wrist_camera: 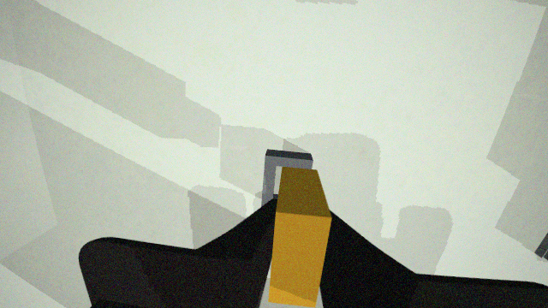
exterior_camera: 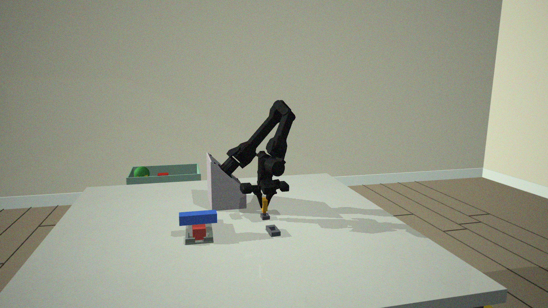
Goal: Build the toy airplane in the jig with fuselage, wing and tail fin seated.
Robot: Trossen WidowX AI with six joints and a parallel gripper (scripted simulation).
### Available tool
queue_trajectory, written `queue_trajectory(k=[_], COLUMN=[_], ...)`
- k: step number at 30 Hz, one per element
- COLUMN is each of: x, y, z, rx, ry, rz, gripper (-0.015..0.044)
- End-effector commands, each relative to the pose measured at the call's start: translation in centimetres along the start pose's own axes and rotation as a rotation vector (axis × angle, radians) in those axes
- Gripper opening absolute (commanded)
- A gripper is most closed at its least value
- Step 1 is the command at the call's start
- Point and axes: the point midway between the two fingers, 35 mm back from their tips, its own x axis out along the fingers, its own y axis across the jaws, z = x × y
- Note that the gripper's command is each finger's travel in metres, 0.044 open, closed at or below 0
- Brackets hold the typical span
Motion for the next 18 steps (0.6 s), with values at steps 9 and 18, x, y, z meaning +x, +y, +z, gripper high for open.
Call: queue_trajectory(k=[9, 18], x=[-3.4, -6.1], y=[-0.1, -0.3], z=[0.6, 0.5], rx=[-0.015, -0.002], ry=[-0.025, -0.029], rz=[-0.001, -0.001], gripper=[0.0, 0.0])
